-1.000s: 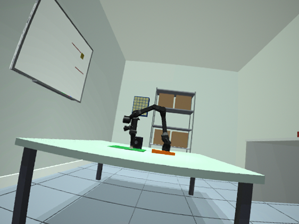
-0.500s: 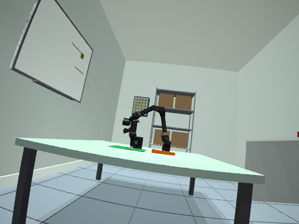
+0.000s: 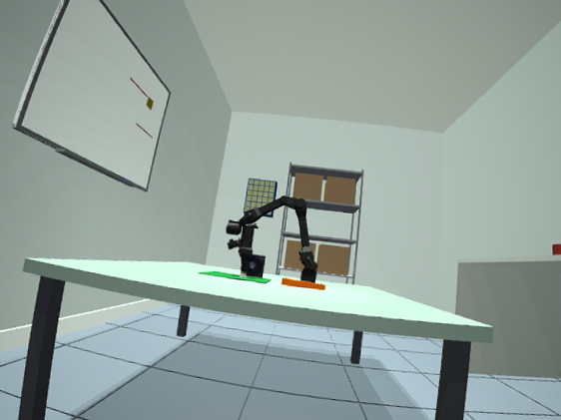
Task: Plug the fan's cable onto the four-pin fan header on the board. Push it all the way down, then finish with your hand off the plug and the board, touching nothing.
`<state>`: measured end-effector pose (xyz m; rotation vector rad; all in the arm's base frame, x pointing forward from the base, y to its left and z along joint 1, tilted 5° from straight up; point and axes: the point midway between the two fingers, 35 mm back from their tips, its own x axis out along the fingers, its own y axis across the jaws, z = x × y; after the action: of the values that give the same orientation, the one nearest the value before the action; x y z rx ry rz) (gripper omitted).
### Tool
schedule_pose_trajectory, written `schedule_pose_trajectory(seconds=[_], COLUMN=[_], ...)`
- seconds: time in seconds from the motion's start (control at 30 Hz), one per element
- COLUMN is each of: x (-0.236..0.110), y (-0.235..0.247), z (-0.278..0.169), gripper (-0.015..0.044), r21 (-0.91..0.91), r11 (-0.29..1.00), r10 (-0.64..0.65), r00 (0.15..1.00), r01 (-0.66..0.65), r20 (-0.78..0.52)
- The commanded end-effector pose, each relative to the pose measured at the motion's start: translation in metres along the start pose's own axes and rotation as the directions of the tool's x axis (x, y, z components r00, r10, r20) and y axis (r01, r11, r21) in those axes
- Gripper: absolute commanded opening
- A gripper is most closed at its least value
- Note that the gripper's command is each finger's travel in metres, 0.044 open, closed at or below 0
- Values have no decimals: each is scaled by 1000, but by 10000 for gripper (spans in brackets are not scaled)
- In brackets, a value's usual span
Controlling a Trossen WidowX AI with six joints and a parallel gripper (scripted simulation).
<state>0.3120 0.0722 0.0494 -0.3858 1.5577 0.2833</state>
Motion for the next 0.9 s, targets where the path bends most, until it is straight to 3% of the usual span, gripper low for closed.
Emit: schedule_pose_trajectory(seconds=[0.0, 0.87], x=[1, 9], y=[-1, -1], z=[0, 0], gripper=[0, 0], r21=[-4, -14], r11=[1000, 1000], r10=[-2, -2], r00=[1000, 1000], r01=[2, 2], r20=[2, 2])
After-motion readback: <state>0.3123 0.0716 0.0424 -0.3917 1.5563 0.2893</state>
